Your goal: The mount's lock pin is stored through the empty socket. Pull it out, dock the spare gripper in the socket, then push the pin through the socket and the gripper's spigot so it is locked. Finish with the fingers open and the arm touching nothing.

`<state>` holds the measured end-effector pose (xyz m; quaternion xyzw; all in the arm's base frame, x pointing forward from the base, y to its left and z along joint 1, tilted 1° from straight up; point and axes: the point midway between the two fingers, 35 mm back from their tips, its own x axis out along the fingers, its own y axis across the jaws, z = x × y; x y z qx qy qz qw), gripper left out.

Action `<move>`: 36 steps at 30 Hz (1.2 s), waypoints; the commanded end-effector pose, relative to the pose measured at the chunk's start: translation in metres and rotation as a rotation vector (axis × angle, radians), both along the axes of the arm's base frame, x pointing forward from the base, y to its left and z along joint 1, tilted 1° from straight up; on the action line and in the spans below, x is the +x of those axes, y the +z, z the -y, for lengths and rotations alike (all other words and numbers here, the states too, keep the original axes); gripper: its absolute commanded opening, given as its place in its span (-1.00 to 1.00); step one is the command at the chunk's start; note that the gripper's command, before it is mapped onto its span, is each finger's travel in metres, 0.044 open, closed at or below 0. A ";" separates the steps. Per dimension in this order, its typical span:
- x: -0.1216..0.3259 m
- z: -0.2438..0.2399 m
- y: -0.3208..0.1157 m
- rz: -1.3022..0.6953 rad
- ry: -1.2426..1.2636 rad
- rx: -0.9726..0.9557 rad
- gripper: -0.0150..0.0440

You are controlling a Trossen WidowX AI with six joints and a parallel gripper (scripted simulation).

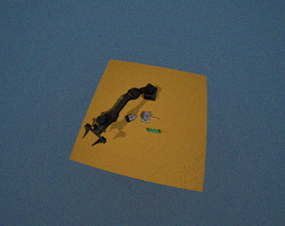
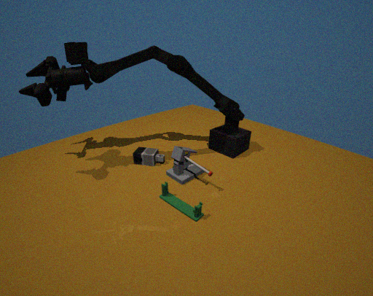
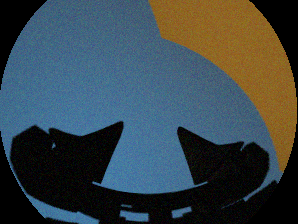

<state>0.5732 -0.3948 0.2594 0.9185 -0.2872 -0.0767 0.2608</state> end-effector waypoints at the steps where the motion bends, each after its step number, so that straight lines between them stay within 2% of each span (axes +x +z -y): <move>1: 0.001 -0.002 -0.001 -0.015 0.004 -0.010 0.78; 4: 0.012 -0.037 -0.011 -0.219 0.064 -0.156 0.53; 9: 0.021 -0.111 -0.034 -0.603 0.249 -0.489 0.53; 16: 0.014 -0.183 -0.056 -0.907 0.492 -0.851 0.53; 27: -0.021 -0.277 -0.084 -1.181 0.908 -1.418 0.53; 36: -0.071 -0.345 -0.104 -1.229 1.308 -1.946 0.53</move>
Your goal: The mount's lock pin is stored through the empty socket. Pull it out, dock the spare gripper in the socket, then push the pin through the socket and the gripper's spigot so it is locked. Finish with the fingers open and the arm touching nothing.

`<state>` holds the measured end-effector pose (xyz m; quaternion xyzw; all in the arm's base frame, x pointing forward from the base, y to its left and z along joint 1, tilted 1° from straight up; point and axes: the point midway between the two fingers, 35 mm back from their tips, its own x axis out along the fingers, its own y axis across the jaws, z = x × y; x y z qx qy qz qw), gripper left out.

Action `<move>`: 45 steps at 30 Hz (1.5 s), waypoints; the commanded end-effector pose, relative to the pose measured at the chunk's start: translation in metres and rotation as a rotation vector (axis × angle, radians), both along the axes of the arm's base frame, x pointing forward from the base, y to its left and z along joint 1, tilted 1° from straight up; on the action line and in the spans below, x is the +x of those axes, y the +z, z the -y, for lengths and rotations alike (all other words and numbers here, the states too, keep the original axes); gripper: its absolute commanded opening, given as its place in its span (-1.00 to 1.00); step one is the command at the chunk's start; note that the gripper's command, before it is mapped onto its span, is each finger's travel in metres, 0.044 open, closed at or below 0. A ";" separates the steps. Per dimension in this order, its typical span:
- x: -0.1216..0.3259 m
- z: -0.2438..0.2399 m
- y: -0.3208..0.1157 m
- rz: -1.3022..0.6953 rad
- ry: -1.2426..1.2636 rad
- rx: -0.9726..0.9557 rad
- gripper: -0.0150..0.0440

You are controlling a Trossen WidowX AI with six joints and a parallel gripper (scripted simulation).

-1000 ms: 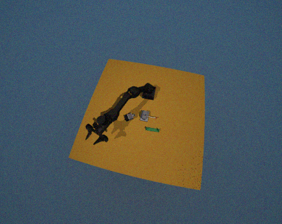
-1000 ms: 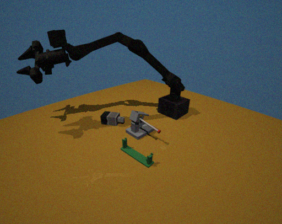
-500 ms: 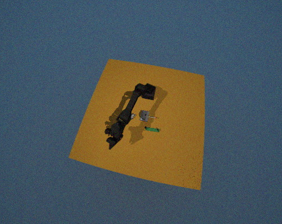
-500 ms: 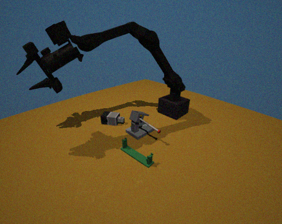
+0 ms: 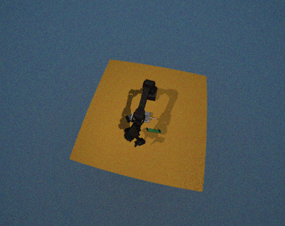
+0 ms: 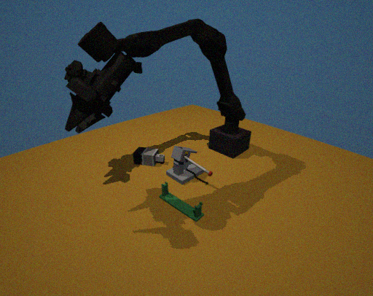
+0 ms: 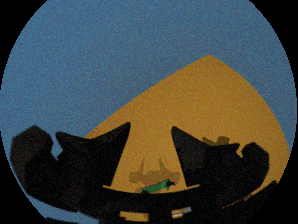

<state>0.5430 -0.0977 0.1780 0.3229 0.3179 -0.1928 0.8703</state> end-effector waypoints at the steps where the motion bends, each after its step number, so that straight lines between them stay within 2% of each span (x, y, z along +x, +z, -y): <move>1: -0.047 -0.055 -0.025 -0.229 0.413 -0.258 0.53; 15: -0.154 -0.133 -0.046 -0.494 1.313 -0.668 0.53; 27: -0.260 -0.168 -0.054 -0.541 2.177 -0.894 0.53; 40: -0.262 -0.168 -0.054 -0.540 2.194 -0.897 0.53; 45: -0.258 -0.170 -0.089 -0.538 2.192 -0.889 0.53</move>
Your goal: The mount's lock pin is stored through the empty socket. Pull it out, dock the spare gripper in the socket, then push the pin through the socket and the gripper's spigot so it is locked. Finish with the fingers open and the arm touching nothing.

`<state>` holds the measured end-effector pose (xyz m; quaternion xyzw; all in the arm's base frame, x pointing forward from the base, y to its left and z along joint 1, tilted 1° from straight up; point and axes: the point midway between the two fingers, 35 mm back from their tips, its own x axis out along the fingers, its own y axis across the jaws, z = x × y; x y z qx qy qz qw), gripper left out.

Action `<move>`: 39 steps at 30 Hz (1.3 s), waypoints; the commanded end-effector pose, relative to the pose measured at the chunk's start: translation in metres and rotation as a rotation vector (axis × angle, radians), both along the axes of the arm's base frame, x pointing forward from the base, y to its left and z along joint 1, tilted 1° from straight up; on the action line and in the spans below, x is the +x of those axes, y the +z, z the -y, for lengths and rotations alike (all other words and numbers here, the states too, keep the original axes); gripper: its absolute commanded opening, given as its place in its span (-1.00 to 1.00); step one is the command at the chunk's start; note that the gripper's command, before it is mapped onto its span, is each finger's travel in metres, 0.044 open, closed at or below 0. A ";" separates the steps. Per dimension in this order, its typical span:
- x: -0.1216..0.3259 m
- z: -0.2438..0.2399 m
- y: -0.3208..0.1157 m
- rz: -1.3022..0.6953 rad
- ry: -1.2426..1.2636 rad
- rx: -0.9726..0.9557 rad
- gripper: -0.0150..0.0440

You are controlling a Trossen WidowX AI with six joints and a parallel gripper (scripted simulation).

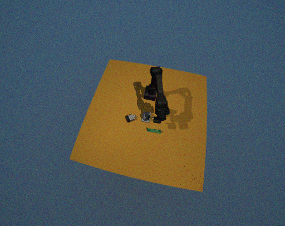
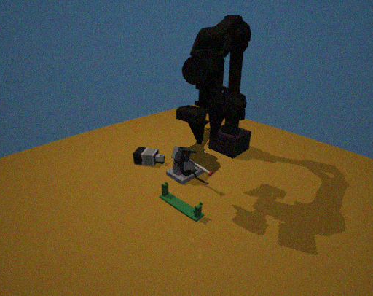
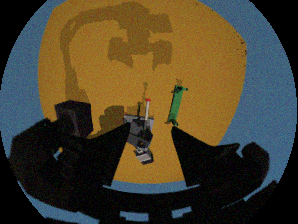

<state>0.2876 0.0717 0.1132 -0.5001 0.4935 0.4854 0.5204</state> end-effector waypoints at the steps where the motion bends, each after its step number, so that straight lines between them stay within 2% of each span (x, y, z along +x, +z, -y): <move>1: -0.002 -0.002 -0.036 -0.028 0.002 0.001 0.53; 4: -0.002 -0.002 -0.060 -0.031 -0.001 0.004 0.53; 39: 0.001 0.000 -0.112 -0.031 -0.001 0.004 0.53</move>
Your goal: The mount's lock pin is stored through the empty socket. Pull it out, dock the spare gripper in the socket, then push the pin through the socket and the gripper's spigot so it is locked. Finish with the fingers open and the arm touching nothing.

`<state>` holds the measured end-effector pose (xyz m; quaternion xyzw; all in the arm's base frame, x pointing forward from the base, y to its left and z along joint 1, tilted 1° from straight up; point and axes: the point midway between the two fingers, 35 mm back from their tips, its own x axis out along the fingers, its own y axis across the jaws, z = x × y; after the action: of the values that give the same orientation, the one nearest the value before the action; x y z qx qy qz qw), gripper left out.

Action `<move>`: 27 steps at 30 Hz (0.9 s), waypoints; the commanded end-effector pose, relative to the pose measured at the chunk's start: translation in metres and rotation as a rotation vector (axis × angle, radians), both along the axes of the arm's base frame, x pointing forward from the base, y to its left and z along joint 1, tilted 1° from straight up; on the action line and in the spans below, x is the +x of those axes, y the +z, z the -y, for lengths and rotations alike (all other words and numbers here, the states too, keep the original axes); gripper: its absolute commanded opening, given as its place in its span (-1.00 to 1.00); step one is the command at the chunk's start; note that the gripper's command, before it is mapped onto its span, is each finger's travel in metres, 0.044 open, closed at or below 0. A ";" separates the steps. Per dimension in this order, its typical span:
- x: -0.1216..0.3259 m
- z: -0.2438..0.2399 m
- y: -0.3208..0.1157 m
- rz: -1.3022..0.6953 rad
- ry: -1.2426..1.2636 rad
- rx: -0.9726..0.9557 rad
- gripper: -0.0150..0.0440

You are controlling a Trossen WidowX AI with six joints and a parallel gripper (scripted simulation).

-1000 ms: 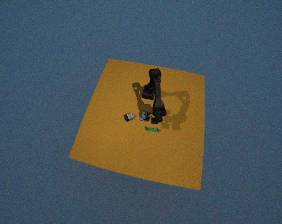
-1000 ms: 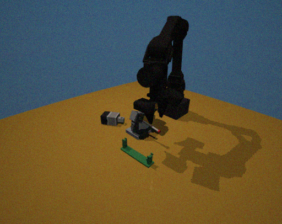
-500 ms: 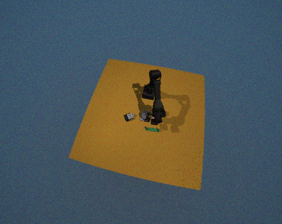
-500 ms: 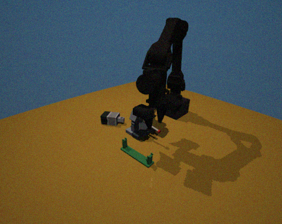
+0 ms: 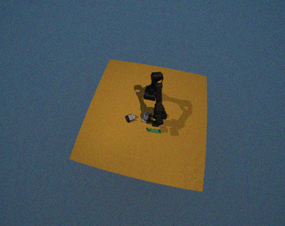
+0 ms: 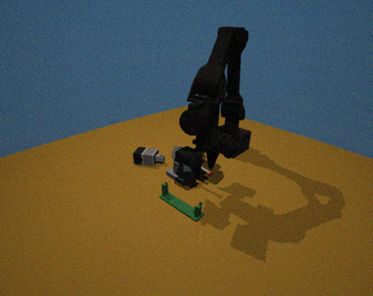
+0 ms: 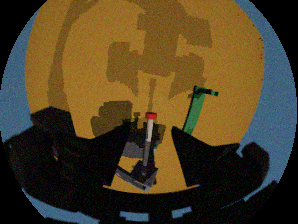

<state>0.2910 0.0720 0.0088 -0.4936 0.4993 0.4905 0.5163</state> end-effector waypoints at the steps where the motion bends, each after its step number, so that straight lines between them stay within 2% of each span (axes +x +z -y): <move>1: -0.003 0.000 -0.009 -0.010 0.002 0.001 0.53; 13: -0.003 0.001 -0.016 -0.010 0.002 0.001 0.53; 24: -0.003 0.001 -0.016 -0.010 0.002 0.001 -0.45; 27: -0.003 0.001 -0.016 -0.010 0.002 0.001 -0.49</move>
<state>0.2878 0.0707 -0.0068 -0.4914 0.5026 0.4919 0.5138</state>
